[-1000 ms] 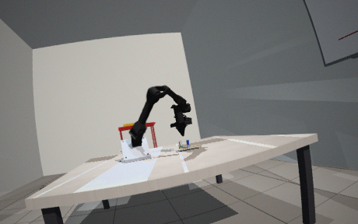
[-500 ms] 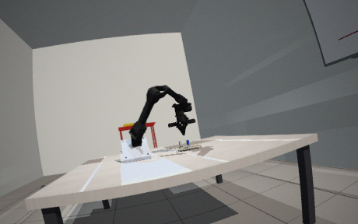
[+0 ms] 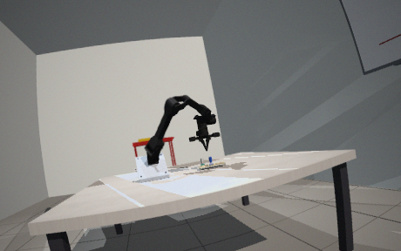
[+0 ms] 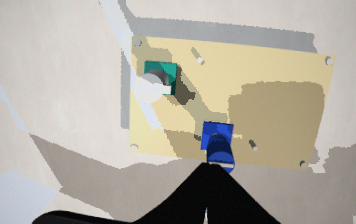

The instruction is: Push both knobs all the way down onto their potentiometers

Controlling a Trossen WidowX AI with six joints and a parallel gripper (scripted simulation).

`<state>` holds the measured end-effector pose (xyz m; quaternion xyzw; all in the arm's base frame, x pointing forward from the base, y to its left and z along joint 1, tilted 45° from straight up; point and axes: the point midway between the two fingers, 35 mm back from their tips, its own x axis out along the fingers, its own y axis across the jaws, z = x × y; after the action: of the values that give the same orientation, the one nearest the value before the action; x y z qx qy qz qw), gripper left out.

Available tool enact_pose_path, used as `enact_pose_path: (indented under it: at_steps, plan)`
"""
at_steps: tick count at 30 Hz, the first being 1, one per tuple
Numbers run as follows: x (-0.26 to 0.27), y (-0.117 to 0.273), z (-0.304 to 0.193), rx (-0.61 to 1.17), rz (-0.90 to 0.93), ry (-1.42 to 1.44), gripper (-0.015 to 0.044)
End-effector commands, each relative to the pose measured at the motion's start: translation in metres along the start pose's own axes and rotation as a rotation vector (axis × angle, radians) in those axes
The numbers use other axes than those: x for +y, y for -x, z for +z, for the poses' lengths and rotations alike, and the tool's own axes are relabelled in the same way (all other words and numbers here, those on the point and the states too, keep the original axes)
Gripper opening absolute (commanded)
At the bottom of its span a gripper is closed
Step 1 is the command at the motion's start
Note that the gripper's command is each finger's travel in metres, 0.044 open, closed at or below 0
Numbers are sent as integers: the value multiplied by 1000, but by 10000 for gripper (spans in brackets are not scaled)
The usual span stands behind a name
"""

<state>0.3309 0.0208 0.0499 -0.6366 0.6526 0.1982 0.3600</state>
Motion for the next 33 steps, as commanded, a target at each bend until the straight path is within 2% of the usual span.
enact_pose_path:
  at_steps: [1, 22, 33]
  plan:
    - [-4, 1, -4, 4, 0, 109, 0]
    - [-11, 7, -15, 10, 17, 822, 0]
    - [-11, -13, -16, 11, 17, 844, 0]
